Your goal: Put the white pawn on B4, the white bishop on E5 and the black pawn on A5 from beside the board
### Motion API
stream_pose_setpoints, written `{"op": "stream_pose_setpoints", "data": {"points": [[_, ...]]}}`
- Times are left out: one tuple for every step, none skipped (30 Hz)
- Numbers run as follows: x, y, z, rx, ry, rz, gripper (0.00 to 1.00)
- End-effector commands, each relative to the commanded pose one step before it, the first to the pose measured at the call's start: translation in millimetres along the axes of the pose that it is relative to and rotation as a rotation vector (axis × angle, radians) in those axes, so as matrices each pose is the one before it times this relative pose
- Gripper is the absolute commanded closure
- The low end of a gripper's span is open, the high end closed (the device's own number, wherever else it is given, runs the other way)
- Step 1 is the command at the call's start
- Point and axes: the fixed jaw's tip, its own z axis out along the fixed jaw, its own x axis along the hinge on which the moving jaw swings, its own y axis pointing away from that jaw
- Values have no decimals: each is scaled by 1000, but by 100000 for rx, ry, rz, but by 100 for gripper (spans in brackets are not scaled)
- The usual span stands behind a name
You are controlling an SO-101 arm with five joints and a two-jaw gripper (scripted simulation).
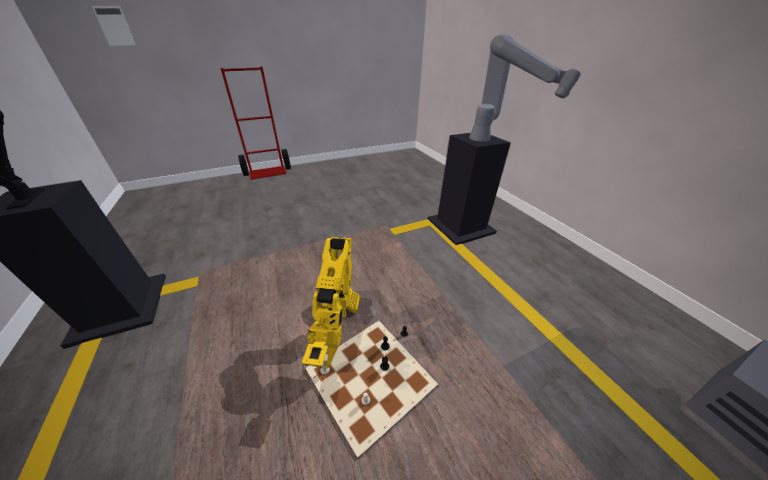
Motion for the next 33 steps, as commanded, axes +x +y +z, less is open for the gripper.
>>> {"op": "stream_pose_setpoints", "data": {"points": [[1498, 1759, 383, -564, 1008, -1632, 90], [1, 0, 0, 0, 1, 0, 90], [-1, 0, 0, 0, -1, 0, 90], [1, 0, 0, 0, 1, 0, 90], [-1, 0, 0, 0, -1, 0, 90], [1, 10, 0, -3, 1, 0, 90], [-2, 66, -1, -19, -1, 0, 90], [0, 152, -2, -43, 0, 1, 90], [0, 0, 0, 0, 0, 0, 90], [0, 0, 0, 0, 0, 0, 90], [-3, 253, -5, -71, -2, 1, 90], [-1, 347, -6, -98, -1, 2, 90], [-3, 425, -8, -120, -3, 2, 90], [0, 474, -8, -134, -2, 3, 90], [-1, 492, -9, -139, -3, 3, 90], [2, 474, -8, -134, -1, 3, 90], [1, 425, -8, -120, -2, 2, 90], [3, 347, -6, -98, 0, 2, 90], [1, 253, -5, -71, -1, 1, 90], [3, 152, -2, -43, 0, 1, 90], [-1, 66, -1, -19, -1, 0, 90], [1, 10, 0, -3, 1, 0, 90], [9, -12, -3, 3, -1, 6, 90], [58, -69, -18, 20, 1, 32, 90], [121, -147, -39, 41, 1, 69, 90], [0, 0, 0, 0, 0, 0, 90], [0, 0, 0, 0, 0, 0, 90], [180, -216, -55, 61, 2, 101, 90], [211, -255, -66, 72, 1, 120, 90], [213, -255, -64, 72, 3, 120, 90], [178, -215, -54, 61, 1, 101, 90], [123, -147, -36, 42, 2, 69, 90], [56, -68, -17, 19, 0, 32, 90]]}}
